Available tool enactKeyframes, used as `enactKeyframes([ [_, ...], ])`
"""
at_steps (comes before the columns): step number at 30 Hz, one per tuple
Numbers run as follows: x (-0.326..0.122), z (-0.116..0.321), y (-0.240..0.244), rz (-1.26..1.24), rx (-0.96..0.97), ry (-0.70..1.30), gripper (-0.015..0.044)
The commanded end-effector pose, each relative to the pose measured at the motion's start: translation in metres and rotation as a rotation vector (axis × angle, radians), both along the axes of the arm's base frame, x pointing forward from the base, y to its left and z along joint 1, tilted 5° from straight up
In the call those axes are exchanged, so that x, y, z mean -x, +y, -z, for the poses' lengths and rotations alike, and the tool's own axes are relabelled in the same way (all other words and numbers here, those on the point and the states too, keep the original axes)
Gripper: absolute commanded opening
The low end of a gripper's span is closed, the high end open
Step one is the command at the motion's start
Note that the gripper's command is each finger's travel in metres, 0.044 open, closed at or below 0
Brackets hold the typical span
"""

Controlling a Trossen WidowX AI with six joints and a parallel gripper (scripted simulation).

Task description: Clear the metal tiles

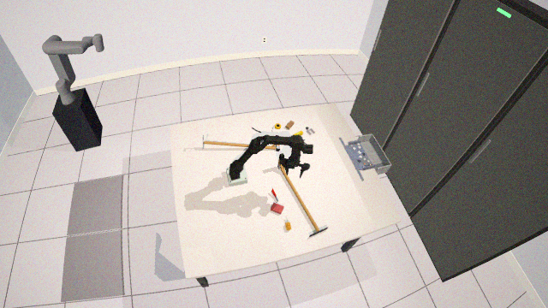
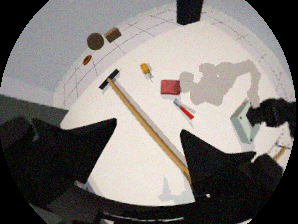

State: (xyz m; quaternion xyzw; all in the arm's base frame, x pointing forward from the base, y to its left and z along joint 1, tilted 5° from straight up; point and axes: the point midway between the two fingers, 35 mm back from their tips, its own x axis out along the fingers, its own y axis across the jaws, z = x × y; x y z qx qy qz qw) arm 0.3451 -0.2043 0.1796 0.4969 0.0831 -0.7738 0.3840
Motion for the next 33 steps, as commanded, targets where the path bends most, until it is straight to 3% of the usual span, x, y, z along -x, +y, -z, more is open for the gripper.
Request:
enactKeyframes([
  [1, -0.002, 0.0, 0.004, -0.037, -0.012, 0.014, 0.0361],
  [15, -0.022, 0.007, 0.049, -0.426, -0.15, 0.124, 0.0],
  [33, -0.041, 0.014, 0.11, -0.953, -0.282, 0.252, 0.0],
])
